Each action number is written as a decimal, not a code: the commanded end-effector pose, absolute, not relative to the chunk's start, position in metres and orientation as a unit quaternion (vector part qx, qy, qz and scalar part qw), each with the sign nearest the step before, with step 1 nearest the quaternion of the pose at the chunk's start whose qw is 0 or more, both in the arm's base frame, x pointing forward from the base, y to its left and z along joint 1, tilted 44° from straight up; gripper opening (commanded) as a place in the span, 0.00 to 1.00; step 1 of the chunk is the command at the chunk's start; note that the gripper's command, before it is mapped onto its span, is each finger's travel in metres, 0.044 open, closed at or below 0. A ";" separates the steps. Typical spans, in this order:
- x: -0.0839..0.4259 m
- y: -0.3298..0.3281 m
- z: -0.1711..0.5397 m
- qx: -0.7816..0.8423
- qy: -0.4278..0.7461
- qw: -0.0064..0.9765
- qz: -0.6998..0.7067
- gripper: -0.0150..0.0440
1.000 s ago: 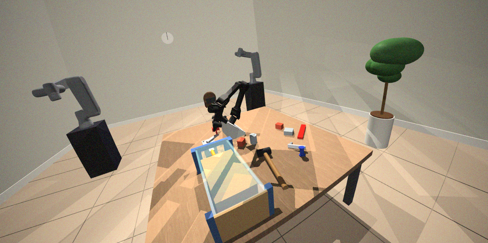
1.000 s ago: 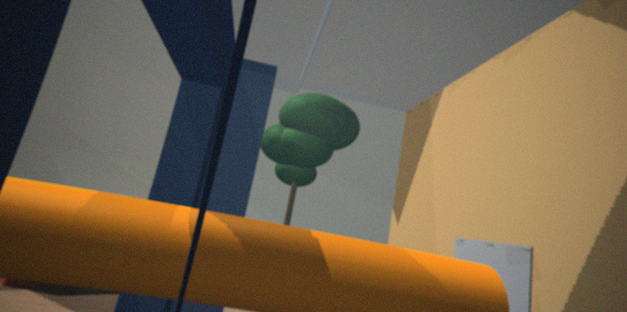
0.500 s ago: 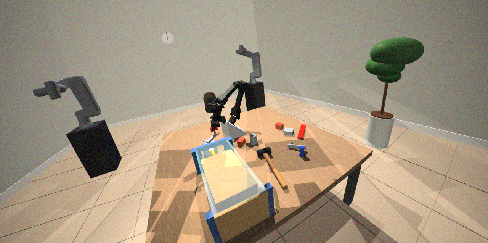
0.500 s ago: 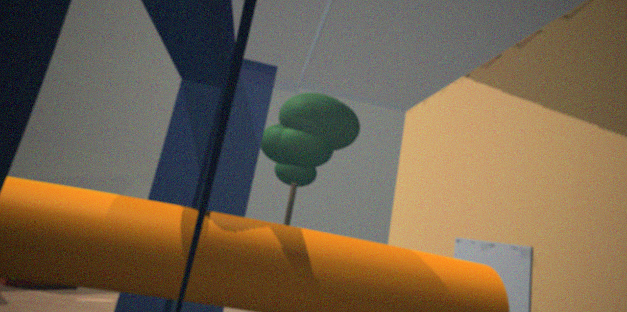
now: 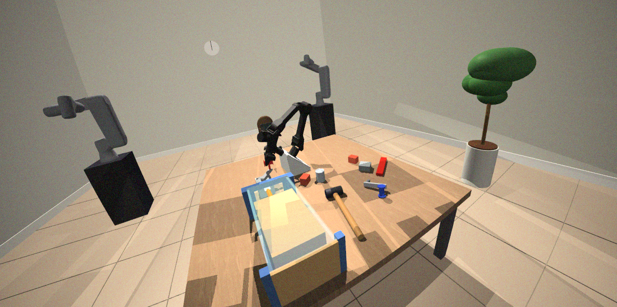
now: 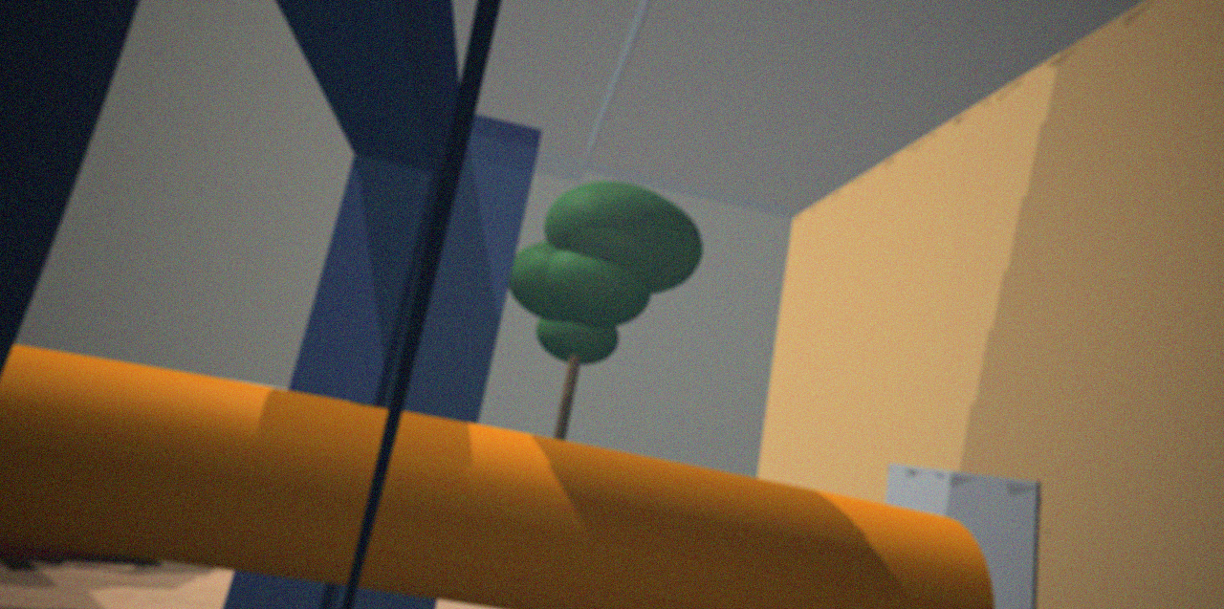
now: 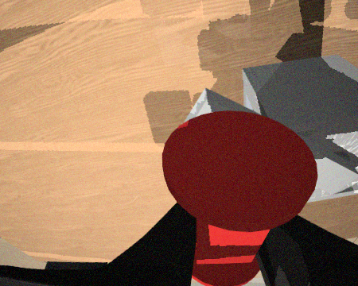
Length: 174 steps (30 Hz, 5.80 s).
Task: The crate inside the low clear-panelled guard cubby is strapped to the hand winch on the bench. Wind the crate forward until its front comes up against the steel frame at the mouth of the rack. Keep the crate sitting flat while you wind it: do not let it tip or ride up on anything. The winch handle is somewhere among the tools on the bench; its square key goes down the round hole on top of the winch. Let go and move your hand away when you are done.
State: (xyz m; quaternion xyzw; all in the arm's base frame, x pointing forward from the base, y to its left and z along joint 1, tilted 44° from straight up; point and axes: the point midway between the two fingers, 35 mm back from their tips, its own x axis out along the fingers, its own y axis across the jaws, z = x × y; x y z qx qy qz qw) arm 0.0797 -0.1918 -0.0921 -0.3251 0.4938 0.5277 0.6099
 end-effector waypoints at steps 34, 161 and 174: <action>0.059 -0.218 -0.121 -0.324 0.498 0.605 0.530 0.25; 0.125 -0.312 -0.199 -0.329 0.499 0.605 0.527 0.25; 0.139 -0.316 -0.200 -0.329 0.499 0.605 0.527 0.25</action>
